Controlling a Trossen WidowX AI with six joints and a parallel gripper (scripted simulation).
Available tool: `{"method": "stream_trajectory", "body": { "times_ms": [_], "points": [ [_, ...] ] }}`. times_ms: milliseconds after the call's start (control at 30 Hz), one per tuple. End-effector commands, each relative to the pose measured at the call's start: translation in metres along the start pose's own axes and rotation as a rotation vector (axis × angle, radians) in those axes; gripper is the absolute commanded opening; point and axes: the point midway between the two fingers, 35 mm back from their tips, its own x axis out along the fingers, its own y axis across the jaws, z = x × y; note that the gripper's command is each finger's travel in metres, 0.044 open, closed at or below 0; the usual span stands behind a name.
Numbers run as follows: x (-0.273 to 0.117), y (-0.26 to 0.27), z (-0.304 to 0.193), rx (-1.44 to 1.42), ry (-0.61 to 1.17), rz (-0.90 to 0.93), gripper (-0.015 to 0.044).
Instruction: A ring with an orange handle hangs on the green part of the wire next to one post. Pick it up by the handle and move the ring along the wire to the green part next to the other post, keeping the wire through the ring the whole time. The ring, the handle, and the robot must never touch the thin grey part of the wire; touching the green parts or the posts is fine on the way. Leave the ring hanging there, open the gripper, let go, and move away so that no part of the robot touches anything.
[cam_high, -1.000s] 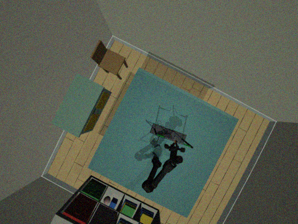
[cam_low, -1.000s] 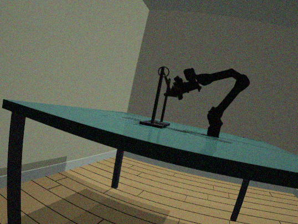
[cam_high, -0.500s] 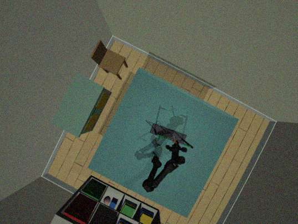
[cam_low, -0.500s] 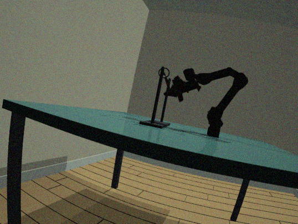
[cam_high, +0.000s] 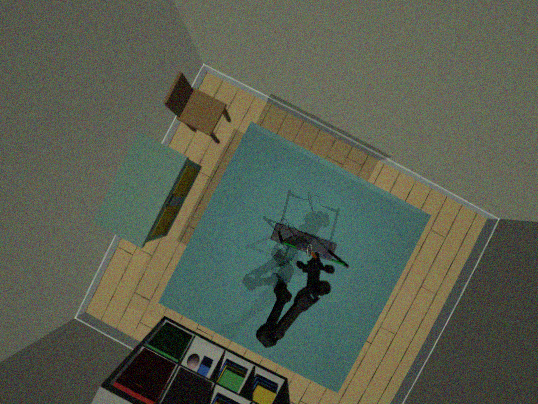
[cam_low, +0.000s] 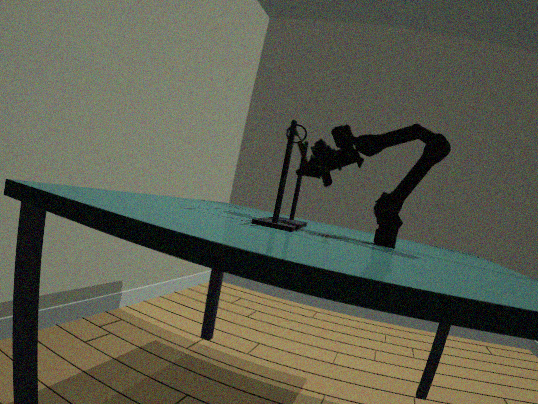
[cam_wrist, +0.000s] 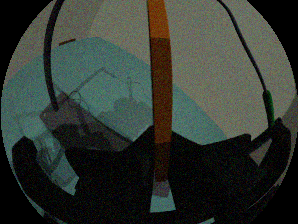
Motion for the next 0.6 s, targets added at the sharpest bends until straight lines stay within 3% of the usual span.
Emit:
{"method": "stream_trajectory", "body": {
  "times_ms": [0, 567],
  "points": [
    [0.000, 0.009, 0.000, 0.036, -0.002, -0.003, -0.0150],
    [0.001, 0.055, 0.006, 0.268, -0.015, -0.013, -0.0150]
  ]
}}
